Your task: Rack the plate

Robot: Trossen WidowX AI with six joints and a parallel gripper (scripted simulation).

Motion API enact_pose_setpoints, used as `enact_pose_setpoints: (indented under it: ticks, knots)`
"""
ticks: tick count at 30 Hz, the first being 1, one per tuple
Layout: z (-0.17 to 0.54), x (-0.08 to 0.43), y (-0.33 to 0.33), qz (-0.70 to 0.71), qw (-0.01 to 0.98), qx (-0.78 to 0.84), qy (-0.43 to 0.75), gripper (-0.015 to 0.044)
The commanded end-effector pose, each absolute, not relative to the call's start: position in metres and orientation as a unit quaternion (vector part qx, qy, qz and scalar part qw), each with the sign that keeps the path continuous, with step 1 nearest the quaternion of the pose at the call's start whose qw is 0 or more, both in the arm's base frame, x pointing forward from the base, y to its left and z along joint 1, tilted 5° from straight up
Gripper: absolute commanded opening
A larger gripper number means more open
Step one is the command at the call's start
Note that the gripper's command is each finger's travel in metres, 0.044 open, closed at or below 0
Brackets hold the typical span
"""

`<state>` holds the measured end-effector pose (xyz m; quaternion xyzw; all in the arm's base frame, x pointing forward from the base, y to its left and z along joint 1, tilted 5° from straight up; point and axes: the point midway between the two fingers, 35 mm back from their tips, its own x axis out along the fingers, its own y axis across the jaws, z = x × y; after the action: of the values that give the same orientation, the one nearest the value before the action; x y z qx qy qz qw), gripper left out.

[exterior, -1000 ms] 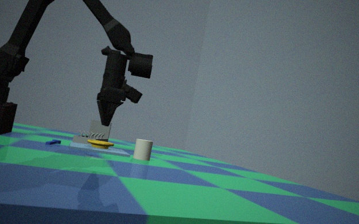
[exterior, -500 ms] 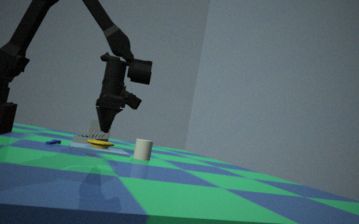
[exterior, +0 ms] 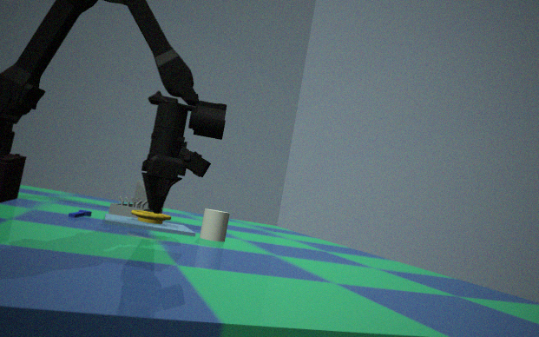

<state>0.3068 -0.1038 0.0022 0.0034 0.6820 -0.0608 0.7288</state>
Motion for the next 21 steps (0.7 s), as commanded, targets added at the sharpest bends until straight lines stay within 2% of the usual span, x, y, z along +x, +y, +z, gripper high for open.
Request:
enact_pose_setpoints:
  ticks: [1, 16, 21]
  knots:
    - [-0.0079, 0.3044, -0.105, -0.061, 0.725, 0.001, 0.686, 0.04]
    - [-0.0166, 0.3039, -0.1059, -0.061, 0.725, 0.001, 0.686, 0.04]
    - [-0.0166, 0.3039, -0.1059, -0.061, 0.725, 0.001, 0.686, 0.0367]
